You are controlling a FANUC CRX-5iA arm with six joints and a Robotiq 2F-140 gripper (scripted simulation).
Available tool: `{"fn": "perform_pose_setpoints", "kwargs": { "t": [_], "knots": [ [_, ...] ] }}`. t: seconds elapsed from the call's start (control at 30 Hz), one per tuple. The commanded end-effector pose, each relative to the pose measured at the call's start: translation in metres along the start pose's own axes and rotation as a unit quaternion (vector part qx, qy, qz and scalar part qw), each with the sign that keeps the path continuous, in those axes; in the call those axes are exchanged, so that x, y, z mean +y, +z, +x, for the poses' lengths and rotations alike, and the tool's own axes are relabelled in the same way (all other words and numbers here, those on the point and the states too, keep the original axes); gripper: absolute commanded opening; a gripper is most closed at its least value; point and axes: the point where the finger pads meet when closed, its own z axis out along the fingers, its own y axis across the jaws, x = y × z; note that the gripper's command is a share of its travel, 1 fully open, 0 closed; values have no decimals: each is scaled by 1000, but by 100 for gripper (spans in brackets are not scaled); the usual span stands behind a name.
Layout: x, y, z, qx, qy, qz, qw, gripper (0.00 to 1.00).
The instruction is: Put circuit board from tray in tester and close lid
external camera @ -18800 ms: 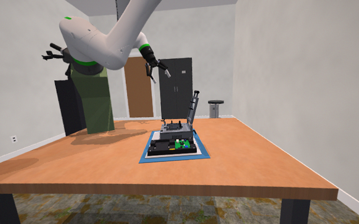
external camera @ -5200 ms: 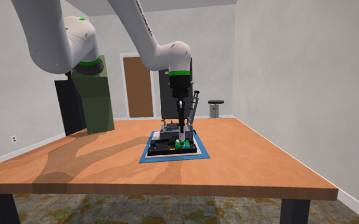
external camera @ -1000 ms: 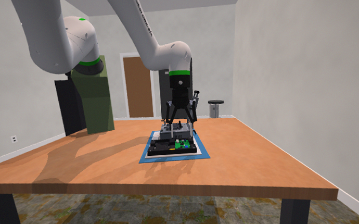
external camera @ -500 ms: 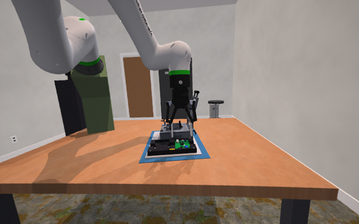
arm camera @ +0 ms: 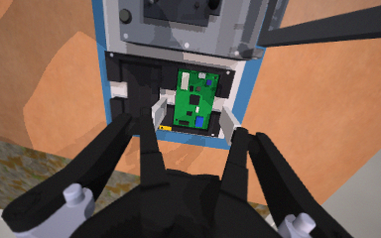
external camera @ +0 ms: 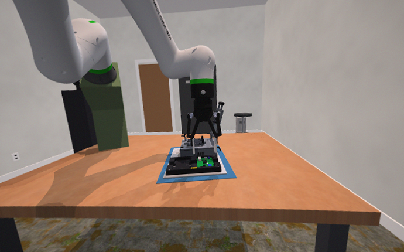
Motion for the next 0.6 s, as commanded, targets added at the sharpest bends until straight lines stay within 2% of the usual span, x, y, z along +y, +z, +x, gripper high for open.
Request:
{"fn": "perform_pose_setpoints", "kwargs": {
  "t": [0.0, 0.57],
  "knots": [
    [0, 0, 0, 0, 0, 0, 1000, 58],
    [0, -2, 0, 0, 0, 0, 1000, 58]
  ]
}}
